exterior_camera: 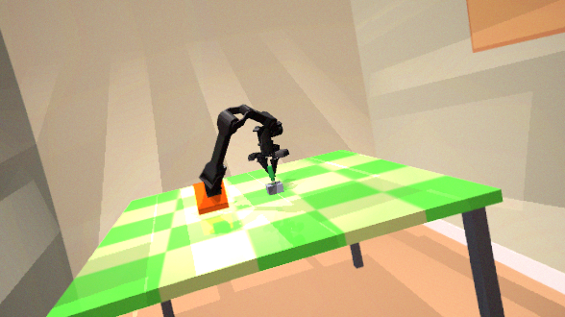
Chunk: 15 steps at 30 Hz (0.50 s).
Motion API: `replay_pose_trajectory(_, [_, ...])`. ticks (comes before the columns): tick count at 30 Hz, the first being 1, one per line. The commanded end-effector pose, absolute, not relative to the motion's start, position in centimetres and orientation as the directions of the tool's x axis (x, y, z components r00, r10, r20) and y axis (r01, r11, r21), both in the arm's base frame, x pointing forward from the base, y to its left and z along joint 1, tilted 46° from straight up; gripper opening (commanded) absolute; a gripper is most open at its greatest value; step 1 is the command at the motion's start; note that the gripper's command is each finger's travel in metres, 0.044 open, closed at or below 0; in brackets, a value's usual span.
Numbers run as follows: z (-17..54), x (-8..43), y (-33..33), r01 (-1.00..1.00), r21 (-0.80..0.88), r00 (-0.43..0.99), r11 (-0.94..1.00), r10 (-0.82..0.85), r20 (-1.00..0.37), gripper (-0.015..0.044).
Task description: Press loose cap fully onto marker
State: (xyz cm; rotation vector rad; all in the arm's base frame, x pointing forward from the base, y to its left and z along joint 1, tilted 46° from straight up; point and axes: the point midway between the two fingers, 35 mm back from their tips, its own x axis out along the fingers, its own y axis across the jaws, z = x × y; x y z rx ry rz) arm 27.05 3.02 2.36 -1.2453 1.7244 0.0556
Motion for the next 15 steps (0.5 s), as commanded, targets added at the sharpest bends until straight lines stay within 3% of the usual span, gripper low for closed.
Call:
replay_pose_trajectory(1, [1.96,26.87,2.44,-0.752,-0.464,-0.005,0.468,-0.708,-0.706,0.0000])
replay_pose_trajectory(14, [1.94,26.86,2.42,-0.752,-0.464,-0.005,0.468,-0.708,-0.706,0.0000])
replay_pose_trajectory(15, [1.94,26.89,2.52,-0.748,-0.464,-0.007,0.474,-0.705,-0.709,0.0026])
